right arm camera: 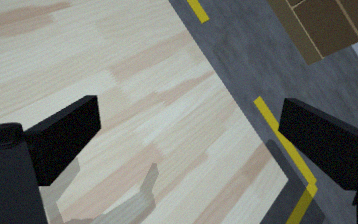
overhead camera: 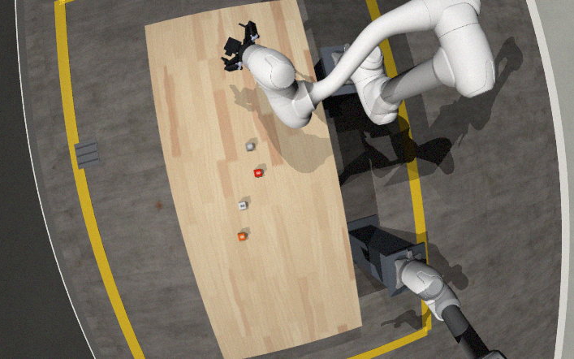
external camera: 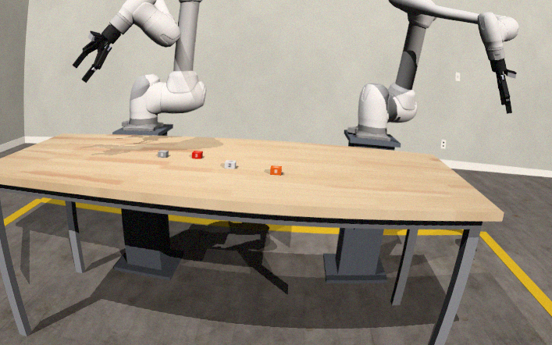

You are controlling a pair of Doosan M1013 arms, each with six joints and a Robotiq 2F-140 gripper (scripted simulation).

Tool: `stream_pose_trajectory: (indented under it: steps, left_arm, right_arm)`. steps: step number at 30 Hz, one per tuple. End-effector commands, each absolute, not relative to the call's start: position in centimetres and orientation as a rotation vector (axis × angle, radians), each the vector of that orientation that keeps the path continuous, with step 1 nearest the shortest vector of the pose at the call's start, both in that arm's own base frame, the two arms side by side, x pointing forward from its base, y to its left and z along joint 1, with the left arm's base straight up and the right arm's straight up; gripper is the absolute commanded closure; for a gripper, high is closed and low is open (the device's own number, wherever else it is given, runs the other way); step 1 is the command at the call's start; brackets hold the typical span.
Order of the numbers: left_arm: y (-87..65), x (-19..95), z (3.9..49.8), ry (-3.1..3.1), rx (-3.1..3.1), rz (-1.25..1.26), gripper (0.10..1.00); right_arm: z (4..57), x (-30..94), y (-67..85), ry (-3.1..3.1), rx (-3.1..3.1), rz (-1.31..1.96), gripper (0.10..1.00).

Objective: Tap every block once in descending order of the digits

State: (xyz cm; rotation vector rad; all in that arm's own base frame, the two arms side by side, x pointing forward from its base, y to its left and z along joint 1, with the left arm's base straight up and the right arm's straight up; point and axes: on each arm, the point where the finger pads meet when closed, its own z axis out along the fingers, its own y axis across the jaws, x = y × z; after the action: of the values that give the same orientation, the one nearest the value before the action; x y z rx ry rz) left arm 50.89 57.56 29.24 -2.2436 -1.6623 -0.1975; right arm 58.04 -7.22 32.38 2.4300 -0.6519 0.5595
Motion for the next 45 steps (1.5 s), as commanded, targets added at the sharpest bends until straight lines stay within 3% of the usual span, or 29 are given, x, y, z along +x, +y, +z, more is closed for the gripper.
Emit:
stream_pose_trajectory:
  steps: [1,45]
  left_arm:
    - [58.0,49.0,29.3,-1.674,-2.242,-0.186,0.098]
    - [58.2,27.0,28.3,-1.838,-2.225,-0.049,0.098]
  right_arm:
    - [32.3,58.1,-7.2,-0.645,2.442,0.539,0.098]
    - [31.1,59.0,-5.9,-0.529,2.617,0.299,0.098]
